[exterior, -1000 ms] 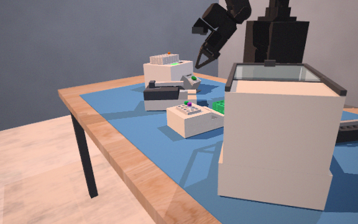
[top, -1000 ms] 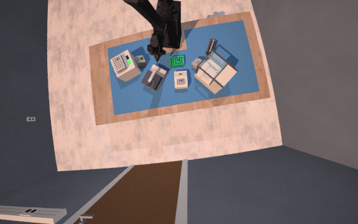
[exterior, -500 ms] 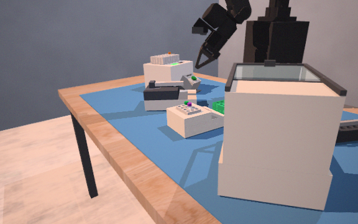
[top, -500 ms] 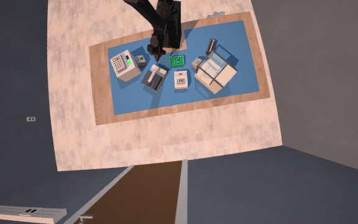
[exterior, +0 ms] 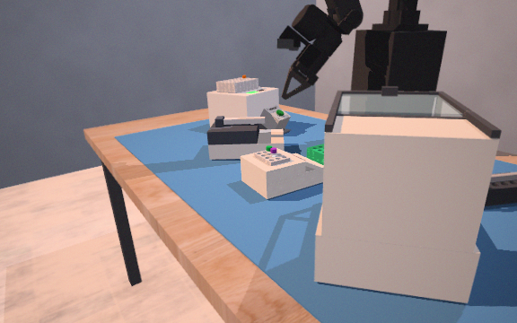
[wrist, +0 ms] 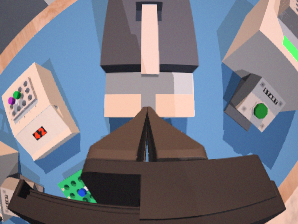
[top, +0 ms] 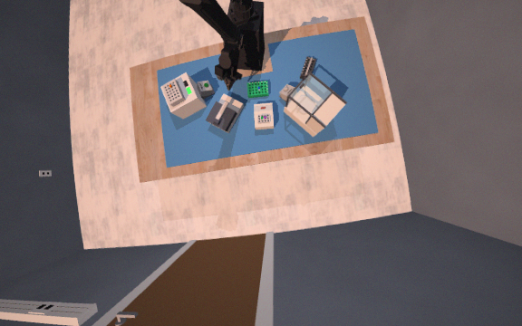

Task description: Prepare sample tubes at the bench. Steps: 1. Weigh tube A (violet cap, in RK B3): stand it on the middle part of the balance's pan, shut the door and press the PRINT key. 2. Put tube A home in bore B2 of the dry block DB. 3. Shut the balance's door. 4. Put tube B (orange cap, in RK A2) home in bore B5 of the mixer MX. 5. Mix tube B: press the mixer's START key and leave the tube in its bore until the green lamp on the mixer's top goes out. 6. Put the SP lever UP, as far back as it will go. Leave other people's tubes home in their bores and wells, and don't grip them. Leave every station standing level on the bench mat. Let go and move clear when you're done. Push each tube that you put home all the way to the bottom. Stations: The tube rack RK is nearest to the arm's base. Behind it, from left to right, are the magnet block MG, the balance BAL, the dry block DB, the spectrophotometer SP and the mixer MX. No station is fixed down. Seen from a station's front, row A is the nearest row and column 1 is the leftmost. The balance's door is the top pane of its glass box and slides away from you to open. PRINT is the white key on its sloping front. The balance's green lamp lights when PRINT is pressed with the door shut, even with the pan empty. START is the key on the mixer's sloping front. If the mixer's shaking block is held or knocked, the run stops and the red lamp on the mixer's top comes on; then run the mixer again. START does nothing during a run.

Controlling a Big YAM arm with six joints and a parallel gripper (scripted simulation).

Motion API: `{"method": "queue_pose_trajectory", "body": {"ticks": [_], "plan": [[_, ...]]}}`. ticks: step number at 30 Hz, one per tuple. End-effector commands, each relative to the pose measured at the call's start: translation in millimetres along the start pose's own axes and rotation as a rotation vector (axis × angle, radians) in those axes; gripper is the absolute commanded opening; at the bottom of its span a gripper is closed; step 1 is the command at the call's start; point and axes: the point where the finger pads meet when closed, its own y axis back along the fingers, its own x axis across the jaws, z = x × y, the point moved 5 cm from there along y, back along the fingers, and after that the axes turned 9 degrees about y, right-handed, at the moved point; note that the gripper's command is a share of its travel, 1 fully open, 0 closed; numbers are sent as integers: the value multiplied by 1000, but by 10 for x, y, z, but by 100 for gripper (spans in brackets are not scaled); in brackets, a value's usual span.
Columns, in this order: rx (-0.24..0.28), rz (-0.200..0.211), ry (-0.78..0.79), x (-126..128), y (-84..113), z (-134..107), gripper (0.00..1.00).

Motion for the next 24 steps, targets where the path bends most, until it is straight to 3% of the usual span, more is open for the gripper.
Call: {"method": "queue_pose_trajectory", "body": {"ticks": [1,12,24], "plan": [[-8,1,4,-5,28,8,0],[-8,1,4,-5,28,8,0],[-19,-2,7,-10,-209,-46,0]]}}
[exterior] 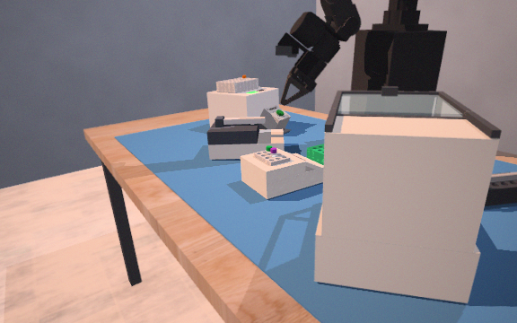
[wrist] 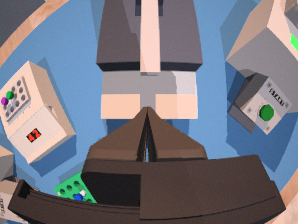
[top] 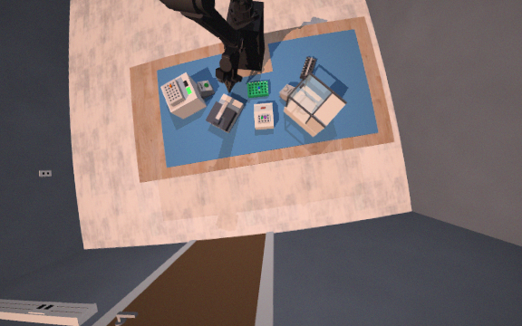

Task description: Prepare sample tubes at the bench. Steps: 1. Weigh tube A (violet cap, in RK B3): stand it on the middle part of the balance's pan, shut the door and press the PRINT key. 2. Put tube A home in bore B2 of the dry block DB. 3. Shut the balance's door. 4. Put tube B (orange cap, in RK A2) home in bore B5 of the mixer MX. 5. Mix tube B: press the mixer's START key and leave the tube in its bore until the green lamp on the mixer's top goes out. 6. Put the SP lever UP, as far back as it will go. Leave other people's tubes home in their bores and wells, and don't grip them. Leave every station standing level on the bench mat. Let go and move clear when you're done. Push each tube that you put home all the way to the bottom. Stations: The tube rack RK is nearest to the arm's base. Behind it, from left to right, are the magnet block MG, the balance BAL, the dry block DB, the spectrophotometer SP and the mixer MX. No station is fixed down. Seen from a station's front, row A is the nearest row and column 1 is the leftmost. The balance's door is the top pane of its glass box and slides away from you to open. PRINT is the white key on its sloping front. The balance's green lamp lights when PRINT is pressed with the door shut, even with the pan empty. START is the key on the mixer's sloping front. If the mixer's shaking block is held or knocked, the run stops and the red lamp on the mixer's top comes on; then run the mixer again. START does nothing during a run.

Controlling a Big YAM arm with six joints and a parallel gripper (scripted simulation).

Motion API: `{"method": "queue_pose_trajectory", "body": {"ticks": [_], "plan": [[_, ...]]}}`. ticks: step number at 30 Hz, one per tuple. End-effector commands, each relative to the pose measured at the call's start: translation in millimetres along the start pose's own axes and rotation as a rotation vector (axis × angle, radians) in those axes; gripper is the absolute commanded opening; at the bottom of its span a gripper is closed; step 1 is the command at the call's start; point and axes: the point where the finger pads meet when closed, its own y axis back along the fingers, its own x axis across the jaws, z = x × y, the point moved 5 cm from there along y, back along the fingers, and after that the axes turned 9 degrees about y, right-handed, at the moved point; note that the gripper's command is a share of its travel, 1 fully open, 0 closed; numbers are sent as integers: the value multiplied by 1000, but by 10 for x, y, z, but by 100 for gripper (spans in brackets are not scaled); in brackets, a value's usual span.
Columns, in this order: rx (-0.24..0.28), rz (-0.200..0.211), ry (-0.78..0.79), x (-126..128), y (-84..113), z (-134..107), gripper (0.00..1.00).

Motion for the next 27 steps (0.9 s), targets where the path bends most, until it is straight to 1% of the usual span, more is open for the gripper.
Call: {"method": "queue_pose_trajectory", "body": {"ticks": [1,4,19,21,27], "plan": [[-23,-2,3,-21,-75,20,0],[-23,-2,2,-21,-90,14,0],[-23,-4,1,-14,-324,-77,0],[-23,-4,1,-14,-324,-77,0],[-23,-4,1,-9,-417,-113,0]]}}
